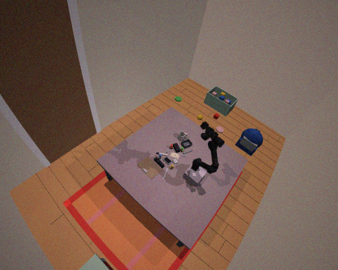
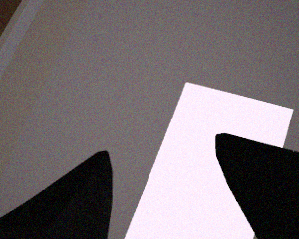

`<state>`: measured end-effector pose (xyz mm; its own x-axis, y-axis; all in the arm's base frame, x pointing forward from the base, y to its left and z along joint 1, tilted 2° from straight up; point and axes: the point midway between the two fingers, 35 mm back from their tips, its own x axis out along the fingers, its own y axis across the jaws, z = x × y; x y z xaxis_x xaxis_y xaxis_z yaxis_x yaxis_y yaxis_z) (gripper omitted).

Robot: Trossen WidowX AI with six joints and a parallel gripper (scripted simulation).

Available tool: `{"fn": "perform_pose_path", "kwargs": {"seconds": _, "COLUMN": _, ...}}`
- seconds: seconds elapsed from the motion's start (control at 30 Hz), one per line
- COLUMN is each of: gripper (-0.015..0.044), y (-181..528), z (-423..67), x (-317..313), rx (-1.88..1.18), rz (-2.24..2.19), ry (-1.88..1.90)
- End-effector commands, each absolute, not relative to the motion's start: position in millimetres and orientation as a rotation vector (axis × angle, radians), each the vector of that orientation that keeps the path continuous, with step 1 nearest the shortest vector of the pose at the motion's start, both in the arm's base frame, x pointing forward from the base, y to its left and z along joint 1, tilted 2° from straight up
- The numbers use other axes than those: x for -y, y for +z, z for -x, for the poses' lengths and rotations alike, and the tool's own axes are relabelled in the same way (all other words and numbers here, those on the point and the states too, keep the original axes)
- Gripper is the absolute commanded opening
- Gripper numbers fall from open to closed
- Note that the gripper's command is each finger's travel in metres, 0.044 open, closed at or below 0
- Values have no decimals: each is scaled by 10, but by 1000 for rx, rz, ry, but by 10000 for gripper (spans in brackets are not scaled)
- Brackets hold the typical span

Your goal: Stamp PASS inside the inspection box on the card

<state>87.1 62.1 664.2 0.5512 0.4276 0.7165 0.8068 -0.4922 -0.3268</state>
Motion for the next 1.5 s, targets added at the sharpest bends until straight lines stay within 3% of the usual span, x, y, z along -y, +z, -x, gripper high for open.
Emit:
{"fn": "perform_pose_path", "kwargs": {"seconds": 0.0, "gripper": 216, "y": 6547, "z": -1253, "x": -339, "rx": 865, "rz": 2026, "ry": -659}}
{"fn": "perform_pose_path", "kwargs": {"seconds": 0.37, "gripper": 216, "y": 5865, "z": -2491, "x": 516, "rx": 466, "rz": 1648, "ry": -358}}
{"fn": "perform_pose_path", "kwargs": {"seconds": 0.83, "gripper": 216, "y": 4001, "z": -3687, "x": 1436, "rx": -180, "rz": 1039, "ry": -78}}
{"fn": "perform_pose_path", "kwargs": {"seconds": 1.13, "gripper": 216, "y": 2495, "z": -3837, "x": 1705, "rx": -645, "rz": 639, "ry": 11}}
{"fn": "perform_pose_path", "kwargs": {"seconds": 1.47, "gripper": 216, "y": 1032, "z": -3376, "x": 1670, "rx": -1179, "rz": 231, "ry": 16}}
